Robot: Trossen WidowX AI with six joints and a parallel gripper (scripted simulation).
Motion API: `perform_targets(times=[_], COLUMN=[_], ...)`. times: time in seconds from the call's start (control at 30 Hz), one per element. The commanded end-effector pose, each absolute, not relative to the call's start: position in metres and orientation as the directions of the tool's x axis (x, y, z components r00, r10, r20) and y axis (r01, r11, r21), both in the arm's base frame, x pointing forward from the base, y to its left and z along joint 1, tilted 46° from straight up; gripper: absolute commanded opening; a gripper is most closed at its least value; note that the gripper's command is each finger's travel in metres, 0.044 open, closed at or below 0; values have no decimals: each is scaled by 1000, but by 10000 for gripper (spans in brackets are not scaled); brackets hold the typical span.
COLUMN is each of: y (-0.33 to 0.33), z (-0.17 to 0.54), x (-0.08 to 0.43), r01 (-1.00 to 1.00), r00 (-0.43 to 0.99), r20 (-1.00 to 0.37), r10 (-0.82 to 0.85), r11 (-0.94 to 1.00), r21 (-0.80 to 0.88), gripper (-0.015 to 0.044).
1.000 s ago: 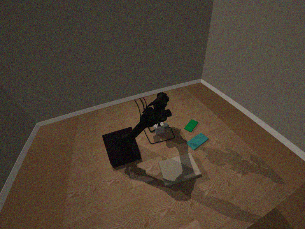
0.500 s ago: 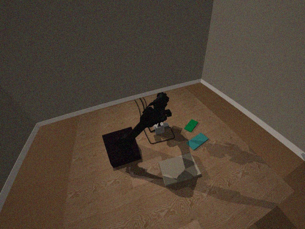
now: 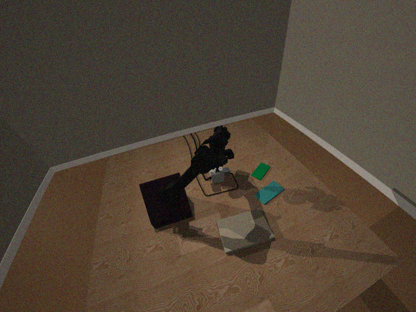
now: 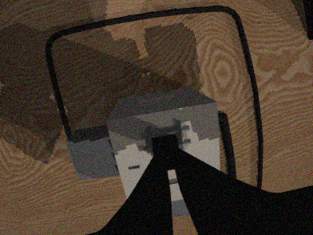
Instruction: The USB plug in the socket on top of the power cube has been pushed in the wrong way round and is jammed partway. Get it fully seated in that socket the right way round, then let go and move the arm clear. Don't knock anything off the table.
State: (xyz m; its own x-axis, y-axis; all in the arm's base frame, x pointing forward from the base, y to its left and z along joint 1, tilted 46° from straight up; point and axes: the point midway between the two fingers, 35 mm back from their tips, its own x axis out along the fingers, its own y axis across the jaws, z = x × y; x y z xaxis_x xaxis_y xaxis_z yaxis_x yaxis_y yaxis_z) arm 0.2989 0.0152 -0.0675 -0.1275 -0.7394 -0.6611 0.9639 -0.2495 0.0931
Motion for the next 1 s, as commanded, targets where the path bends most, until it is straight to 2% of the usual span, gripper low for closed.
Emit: perform_targets(times=[0.0,0.9,0.97], y=[11,11,14], z=[-69,-69,-68], x=[296,296,299], r01=[963,963,964], r00=[-137,-137,-128], r20=[-656,-656,-661], r10=[-742,-742,-740], r11=[-255,-255,-250], r21=[87,87,94], gripper=[0,0,53])
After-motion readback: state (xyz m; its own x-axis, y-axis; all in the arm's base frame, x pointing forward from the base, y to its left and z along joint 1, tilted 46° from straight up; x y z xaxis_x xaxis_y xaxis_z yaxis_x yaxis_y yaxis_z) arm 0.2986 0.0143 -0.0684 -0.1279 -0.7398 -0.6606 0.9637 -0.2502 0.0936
